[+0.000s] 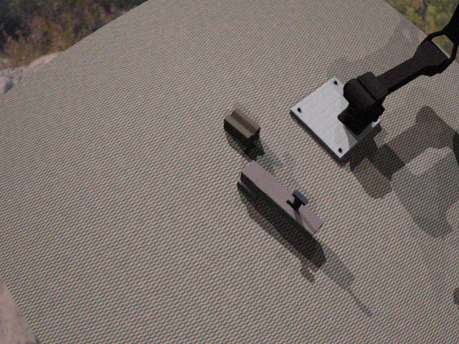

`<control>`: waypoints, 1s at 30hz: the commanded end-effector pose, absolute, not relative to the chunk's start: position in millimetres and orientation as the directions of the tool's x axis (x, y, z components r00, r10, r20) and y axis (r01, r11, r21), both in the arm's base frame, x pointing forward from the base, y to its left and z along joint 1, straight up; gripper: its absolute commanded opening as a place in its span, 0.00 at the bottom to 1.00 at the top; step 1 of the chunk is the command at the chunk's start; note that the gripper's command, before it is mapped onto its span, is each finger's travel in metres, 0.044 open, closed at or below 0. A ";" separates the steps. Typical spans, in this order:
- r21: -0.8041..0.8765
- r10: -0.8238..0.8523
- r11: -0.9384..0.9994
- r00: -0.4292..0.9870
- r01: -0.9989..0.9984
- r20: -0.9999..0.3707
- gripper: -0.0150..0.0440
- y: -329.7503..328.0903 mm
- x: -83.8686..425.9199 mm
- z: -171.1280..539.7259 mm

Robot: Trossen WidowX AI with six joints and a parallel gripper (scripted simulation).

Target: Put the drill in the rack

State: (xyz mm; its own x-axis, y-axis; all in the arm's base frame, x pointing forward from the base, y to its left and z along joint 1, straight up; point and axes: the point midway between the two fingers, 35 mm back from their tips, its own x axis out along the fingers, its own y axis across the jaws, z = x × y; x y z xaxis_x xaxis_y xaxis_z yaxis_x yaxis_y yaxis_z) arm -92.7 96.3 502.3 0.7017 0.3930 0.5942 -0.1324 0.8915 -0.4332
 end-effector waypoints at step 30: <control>0.111 0.251 0.968 0.887 -0.226 -0.387 0.25 38.3 214.8 394.5</control>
State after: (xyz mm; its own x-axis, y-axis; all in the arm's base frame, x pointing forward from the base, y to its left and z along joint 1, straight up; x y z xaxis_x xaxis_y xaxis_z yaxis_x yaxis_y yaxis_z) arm 173.6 40.2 433.4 0.9414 0.2740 -0.1968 -0.2697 0.9617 0.0491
